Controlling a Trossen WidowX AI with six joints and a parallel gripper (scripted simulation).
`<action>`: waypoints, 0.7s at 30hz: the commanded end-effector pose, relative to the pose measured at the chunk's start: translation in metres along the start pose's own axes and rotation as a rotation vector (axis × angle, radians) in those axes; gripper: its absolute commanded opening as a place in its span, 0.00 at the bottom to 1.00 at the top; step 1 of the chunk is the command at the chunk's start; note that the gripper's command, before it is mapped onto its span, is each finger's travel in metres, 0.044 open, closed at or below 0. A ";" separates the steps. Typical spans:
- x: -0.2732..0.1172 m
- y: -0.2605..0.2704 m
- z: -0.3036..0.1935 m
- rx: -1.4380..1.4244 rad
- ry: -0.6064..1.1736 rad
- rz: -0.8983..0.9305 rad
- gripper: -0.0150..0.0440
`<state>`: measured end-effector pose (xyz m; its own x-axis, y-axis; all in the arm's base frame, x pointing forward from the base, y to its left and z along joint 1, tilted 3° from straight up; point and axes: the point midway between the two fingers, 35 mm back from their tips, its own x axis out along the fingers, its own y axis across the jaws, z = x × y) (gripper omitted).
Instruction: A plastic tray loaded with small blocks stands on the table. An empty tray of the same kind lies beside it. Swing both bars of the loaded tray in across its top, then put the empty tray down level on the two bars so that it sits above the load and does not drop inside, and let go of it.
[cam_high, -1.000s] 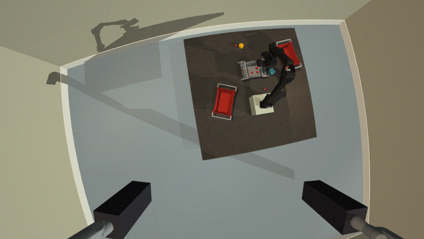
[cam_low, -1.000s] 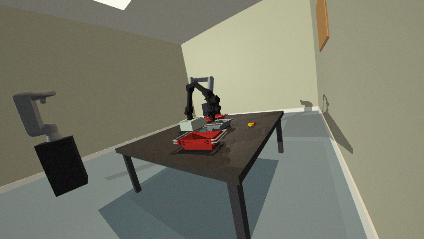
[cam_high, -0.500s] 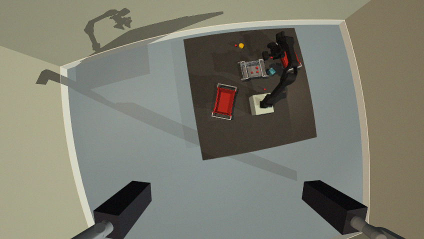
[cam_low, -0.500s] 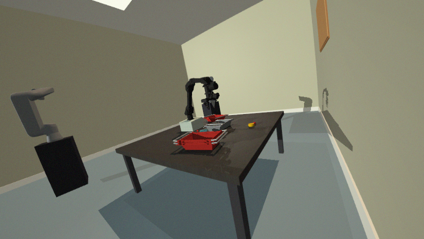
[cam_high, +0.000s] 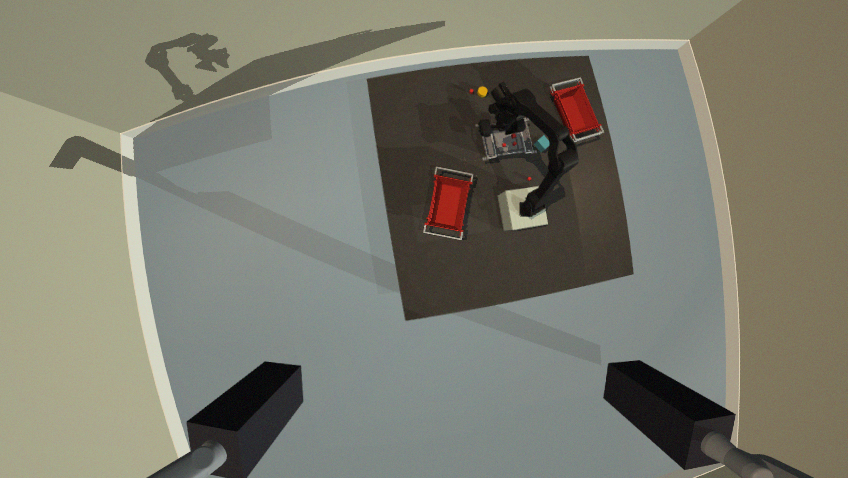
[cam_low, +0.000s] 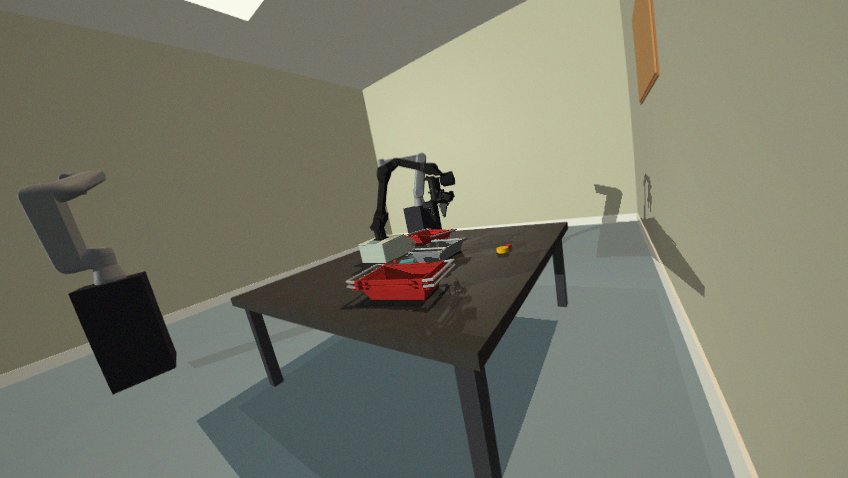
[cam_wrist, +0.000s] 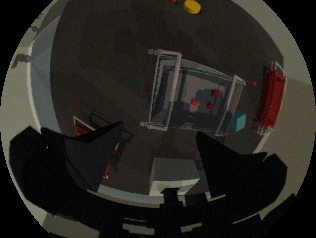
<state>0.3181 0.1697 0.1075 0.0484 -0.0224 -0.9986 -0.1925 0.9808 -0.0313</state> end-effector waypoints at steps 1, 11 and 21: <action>0.010 0.059 -0.037 0.008 -0.003 0.015 1.00; 0.042 0.150 -0.152 0.147 0.011 0.021 1.00; 0.074 0.174 -0.277 0.352 0.020 0.006 1.00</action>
<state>0.0680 0.2946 0.0324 0.0335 -0.0100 -0.9994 0.0671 0.9977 -0.0078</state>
